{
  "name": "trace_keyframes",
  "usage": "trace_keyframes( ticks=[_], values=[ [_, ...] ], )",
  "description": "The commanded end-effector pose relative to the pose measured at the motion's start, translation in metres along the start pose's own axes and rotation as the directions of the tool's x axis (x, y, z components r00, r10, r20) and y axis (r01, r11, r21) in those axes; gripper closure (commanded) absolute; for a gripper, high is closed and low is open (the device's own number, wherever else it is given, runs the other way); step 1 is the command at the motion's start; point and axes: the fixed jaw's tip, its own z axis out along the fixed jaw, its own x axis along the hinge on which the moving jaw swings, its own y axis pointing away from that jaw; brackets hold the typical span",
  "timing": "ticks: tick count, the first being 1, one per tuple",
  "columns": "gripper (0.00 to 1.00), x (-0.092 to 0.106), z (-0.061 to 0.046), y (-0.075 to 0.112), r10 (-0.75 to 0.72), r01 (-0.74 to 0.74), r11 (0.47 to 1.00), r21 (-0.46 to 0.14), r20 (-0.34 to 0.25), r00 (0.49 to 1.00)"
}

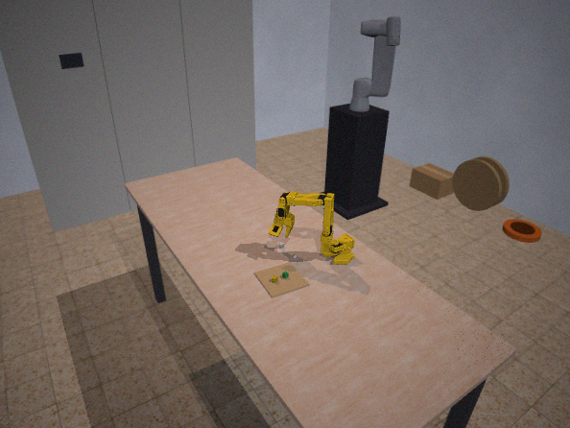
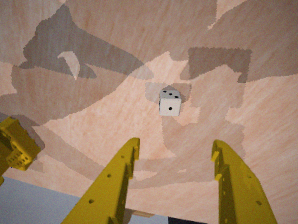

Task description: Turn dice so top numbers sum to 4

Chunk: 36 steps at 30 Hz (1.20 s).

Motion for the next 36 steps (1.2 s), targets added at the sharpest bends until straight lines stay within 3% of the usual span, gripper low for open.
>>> trace_keyframes(
  ticks=[1, 17, 31, 36],
  values=[
    [0.75, 0.0, -0.007, -0.005, -0.005, 0.004, 0.999, 0.054, 0.013, 1.0],
    [0.75, 0.0, 0.002, -0.006, -0.005, 0.004, 0.999, 0.054, 0.013, 1.0],
    [0.75, -0.001, 0.027, -0.007, -0.005, 0.004, 0.999, 0.054, 0.013, 1.0],
    [0.75, 0.0, 0.031, -0.007, -0.005, 0.004, 0.999, 0.054, 0.013, 1.0]
  ],
)
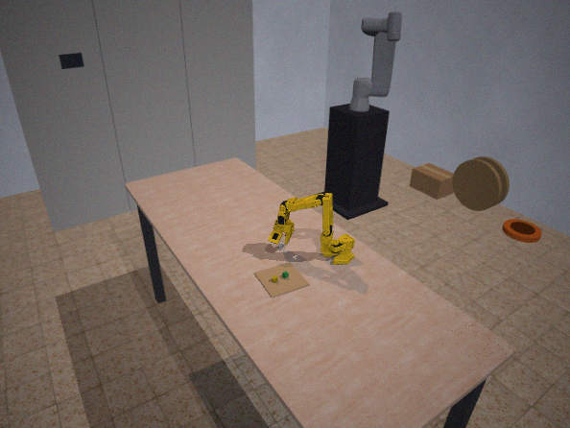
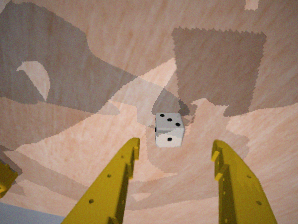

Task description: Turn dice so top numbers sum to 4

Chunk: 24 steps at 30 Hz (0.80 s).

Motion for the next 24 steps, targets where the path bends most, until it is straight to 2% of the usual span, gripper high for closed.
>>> trace_keyframes(
  ticks=[1, 9, 24],
  values=[
    [0.75, 0.0002, 0.001, -0.004, -0.005, 0.005, 1.0, 0.028, 0.007, 1.0],
    [0.75, 0.0003, 0.006, -0.0034, -0.005, 0.005, 1.0, 0.028, 0.007, 1.0],
    [0.76, 0.0003, 0.0063, -0.004, -0.005, 0.005, 1.0, 0.028, 0.007, 1.0]
  ],
)
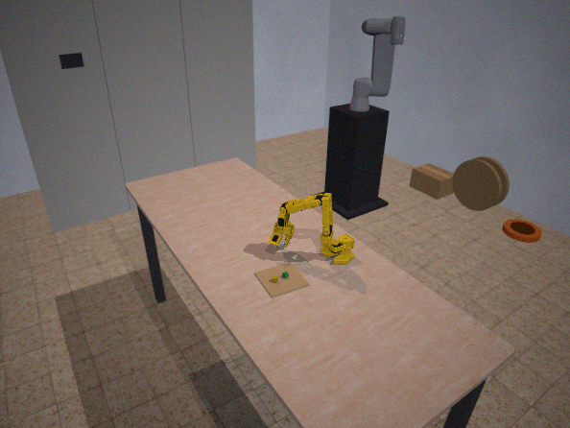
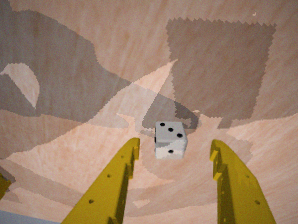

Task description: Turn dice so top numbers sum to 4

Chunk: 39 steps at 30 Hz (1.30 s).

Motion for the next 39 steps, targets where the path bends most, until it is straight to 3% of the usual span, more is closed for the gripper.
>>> trace_keyframes(
  ticks=[1, 23, 39],
  values=[
    [0.76, 0.0, -0.002, -0.004, -0.005, 0.005, 1.0, 0.023, 0.006, 1.0],
    [0.9, 0.0, -0.002, -0.012, -0.005, 0.005, 1.0, 0.023, 0.006, 1.0],
    [0.93, 0.0, -0.002, -0.014, -0.005, 0.005, 1.0, 0.023, 0.005, 1.0]
  ],
)
